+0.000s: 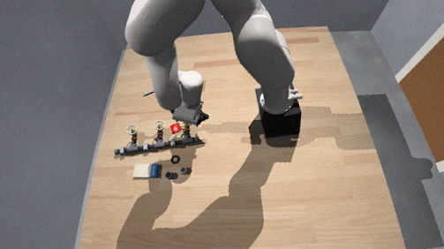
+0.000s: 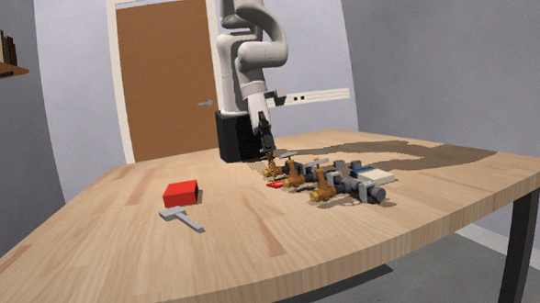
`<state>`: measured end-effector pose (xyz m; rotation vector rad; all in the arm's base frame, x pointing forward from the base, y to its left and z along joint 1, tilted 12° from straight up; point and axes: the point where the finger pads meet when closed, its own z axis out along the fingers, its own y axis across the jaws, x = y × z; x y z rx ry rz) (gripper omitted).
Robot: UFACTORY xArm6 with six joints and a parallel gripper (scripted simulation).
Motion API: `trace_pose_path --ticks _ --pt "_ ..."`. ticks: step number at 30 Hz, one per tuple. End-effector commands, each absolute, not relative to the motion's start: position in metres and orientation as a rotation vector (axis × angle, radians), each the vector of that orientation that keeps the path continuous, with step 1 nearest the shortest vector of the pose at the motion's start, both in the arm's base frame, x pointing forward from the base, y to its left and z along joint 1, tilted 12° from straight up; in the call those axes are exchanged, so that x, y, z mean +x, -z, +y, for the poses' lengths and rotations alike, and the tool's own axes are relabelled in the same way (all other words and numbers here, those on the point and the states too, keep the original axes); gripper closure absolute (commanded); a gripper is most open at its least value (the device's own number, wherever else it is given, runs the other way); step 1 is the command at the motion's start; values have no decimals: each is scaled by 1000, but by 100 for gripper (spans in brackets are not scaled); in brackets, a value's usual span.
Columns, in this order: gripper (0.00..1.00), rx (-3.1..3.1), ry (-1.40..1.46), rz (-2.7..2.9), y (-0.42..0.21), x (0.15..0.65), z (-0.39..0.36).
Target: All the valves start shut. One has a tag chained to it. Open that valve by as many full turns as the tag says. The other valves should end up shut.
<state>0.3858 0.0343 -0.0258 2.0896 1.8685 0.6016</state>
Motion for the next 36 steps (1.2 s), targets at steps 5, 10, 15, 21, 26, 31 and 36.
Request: trace_pose_path --ticks 5,10,15,21,26,31,36 --pt "0 2385 -669 1572 25 387 34" --pt "0 2637 -719 1237 25 387 34" --pt "0 2816 -754 929 25 387 34" --pt "0 2963 -761 537 25 387 34" --pt "0 3059 -761 143 25 387 34" --pt "0 3093 -754 -102 25 387 34" --pt "0 3109 -731 -596 25 387 34"
